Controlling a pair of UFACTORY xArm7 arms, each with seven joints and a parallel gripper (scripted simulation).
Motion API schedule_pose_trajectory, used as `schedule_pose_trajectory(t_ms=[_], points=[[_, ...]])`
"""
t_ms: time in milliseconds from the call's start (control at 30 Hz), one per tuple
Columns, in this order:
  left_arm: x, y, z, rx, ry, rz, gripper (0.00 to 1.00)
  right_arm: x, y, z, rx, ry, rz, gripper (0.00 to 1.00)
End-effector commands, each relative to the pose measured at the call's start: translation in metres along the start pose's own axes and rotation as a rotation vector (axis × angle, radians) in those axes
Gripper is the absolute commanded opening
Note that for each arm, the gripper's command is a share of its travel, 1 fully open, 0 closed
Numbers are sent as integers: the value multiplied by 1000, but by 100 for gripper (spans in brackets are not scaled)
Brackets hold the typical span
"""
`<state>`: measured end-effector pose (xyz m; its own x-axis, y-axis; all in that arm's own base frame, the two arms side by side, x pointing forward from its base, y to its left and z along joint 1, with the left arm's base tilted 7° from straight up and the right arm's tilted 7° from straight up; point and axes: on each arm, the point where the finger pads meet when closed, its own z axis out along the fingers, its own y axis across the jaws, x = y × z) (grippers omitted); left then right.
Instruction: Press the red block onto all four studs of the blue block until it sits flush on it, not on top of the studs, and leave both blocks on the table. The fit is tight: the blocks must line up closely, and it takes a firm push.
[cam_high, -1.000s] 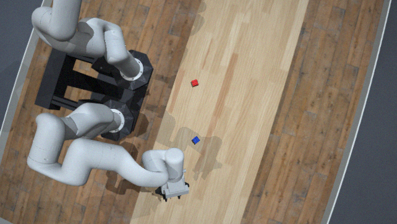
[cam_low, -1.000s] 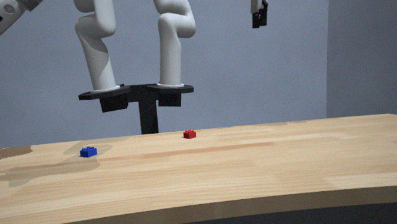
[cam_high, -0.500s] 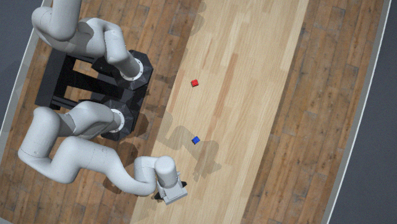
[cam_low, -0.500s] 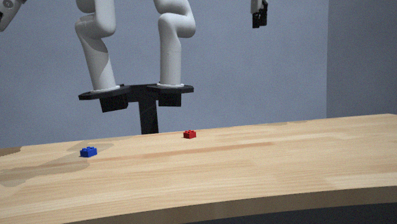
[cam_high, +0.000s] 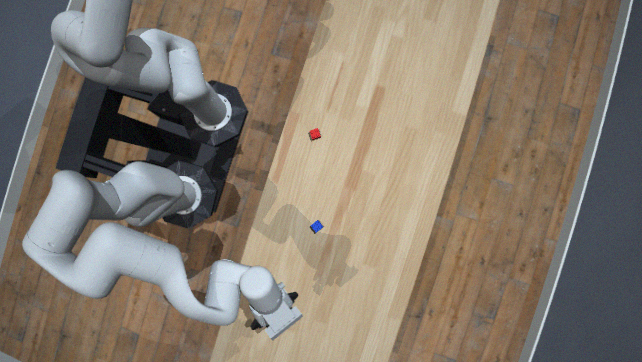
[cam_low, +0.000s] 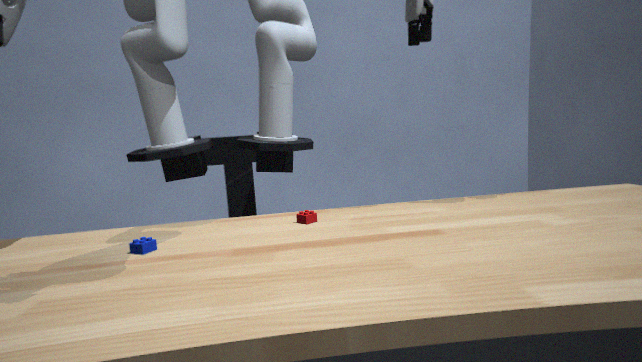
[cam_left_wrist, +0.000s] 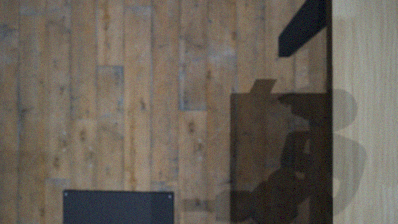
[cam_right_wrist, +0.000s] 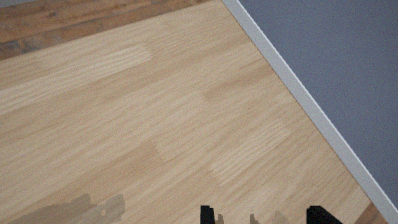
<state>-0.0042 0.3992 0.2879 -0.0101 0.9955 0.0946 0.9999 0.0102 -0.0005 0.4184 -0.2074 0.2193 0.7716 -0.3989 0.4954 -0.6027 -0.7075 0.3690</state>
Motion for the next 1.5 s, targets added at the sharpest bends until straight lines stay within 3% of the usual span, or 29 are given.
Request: schedule_pose_trajectory(t_ms=[0, 267, 433, 833, 1000, 1400, 1467], points=[[1, 0, -1, 0, 3, 0, 100, -1, 0, 0, 72, -66, -68, 59], [1, 0, -1, 0, 3, 0, 100, -1, 0, 0, 72, -66, -68, 59], [1, 0, -1, 0, 3, 0, 100, -1, 0, 0, 249, -176, -279, 59], [1, 0, -1, 0, 3, 0, 100, -1, 0, 0, 249, -176, -279, 59], [1, 0, -1, 0, 3, 0, 100, 0, 0, 0, 427, -289, -490, 59], [1, 0, -1, 0, 3, 0, 100, 0, 0, 0, 427, -289, -490, 59], [1, 0, -1, 0, 3, 0, 100, -23, -20, -10, 440, -297, -507, 59]])
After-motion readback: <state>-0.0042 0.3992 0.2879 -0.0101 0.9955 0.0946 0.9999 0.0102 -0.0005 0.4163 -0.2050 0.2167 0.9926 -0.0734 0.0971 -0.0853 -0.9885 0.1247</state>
